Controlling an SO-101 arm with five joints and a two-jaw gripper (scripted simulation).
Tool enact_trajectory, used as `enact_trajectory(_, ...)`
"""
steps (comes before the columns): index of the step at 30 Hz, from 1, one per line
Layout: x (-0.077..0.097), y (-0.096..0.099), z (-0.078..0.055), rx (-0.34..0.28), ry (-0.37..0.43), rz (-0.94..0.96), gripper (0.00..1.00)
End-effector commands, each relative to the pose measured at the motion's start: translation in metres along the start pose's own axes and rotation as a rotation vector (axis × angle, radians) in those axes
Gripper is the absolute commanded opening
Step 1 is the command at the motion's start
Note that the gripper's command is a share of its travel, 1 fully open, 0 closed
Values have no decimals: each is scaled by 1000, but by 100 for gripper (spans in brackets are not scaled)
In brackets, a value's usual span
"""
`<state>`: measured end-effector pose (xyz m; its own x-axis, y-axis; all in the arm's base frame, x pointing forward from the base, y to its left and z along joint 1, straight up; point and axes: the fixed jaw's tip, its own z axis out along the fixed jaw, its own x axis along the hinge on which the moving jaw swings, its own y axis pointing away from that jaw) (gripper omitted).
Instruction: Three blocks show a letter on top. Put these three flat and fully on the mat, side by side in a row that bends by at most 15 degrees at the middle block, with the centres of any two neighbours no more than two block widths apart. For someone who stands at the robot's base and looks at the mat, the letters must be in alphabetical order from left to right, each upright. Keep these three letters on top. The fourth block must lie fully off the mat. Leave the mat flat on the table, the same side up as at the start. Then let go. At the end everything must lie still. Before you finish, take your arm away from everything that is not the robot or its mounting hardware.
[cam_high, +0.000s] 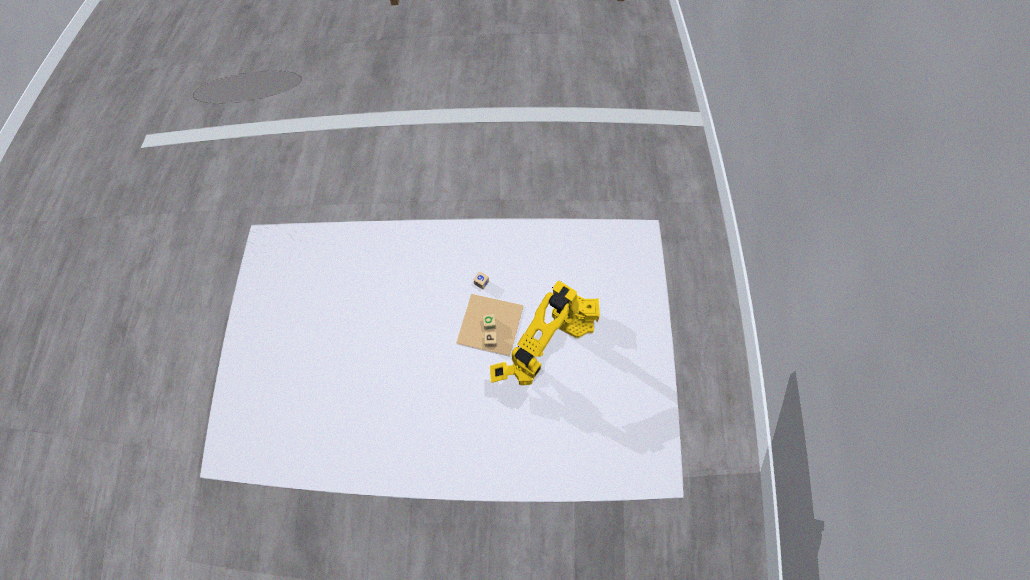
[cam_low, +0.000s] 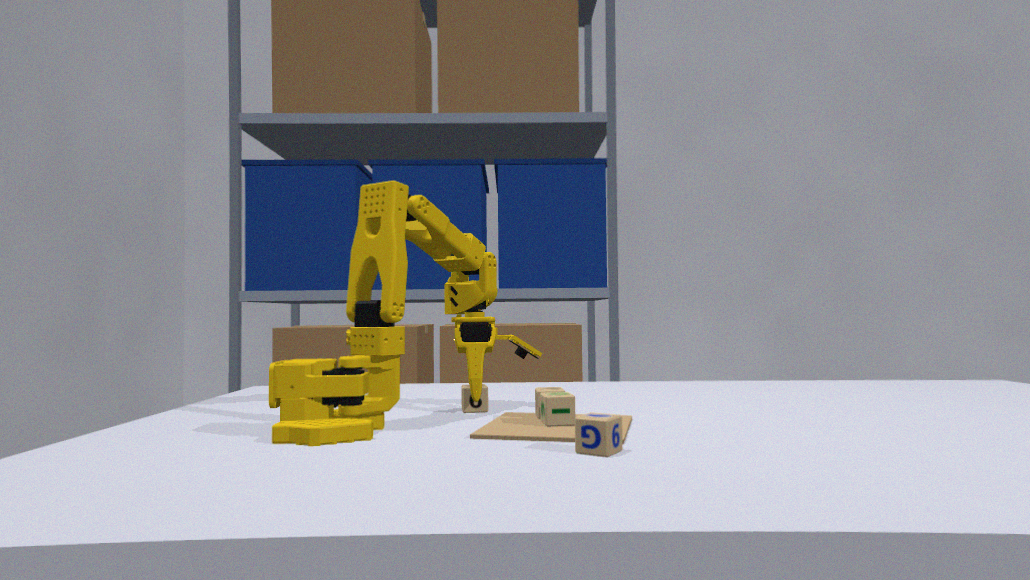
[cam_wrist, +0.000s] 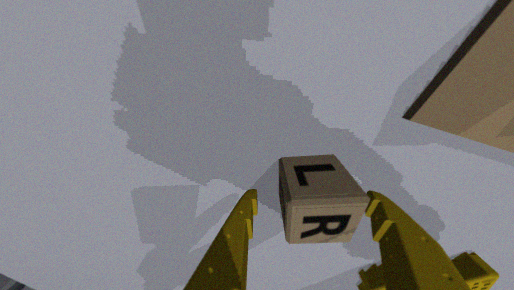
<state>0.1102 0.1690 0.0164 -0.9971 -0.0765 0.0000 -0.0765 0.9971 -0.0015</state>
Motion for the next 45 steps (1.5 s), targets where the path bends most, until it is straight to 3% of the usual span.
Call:
enact_trajectory(1,-10,13,-19,-96,-76,-7,32)
enact_trajectory(19,-10,6,-19,-94,-78,-7,20)
enact_trajectory(40,-10,4,-19,-93,-79,-7,16)
enact_trajectory(45,-10,4,-19,-93,-79,-7,9)
